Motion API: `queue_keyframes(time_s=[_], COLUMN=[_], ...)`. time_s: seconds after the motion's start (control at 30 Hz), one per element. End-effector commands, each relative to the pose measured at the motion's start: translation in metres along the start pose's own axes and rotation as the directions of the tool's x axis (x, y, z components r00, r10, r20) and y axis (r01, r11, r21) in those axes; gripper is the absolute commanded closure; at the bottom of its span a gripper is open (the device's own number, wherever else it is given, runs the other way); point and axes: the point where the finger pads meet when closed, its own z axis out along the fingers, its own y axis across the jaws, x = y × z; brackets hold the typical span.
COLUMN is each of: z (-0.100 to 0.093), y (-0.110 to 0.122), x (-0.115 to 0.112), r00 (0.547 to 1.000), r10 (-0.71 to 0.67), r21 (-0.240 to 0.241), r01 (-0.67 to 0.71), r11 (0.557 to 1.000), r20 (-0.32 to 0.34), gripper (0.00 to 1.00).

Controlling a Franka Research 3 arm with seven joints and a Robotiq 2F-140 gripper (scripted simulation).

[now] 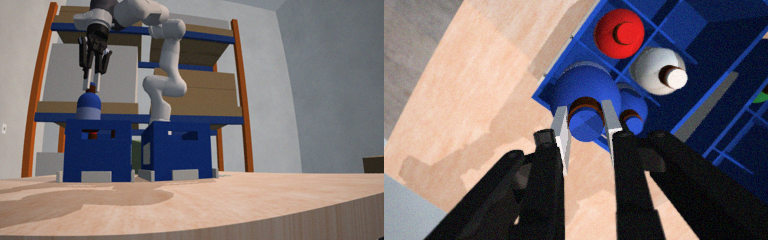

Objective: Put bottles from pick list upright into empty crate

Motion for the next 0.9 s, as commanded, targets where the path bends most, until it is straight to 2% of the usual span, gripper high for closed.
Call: queue_keyframes(time_s=[0.0, 0.6, 0.87], z=[-0.011, -0.038, -0.039], y=[-0.002, -0.002, -0.002], x=[0.002, 0.002, 0.002], r00=[1.000, 1.000, 1.000], r10=[0.015, 0.015, 0.015], r21=[0.006, 0.006, 0.006], r01=[-0.015, -0.015, -0.015], r11=[1.000, 1.000, 1.000], r20=[0.000, 0.000, 0.000], gripper=[1.00, 1.00, 1.00])
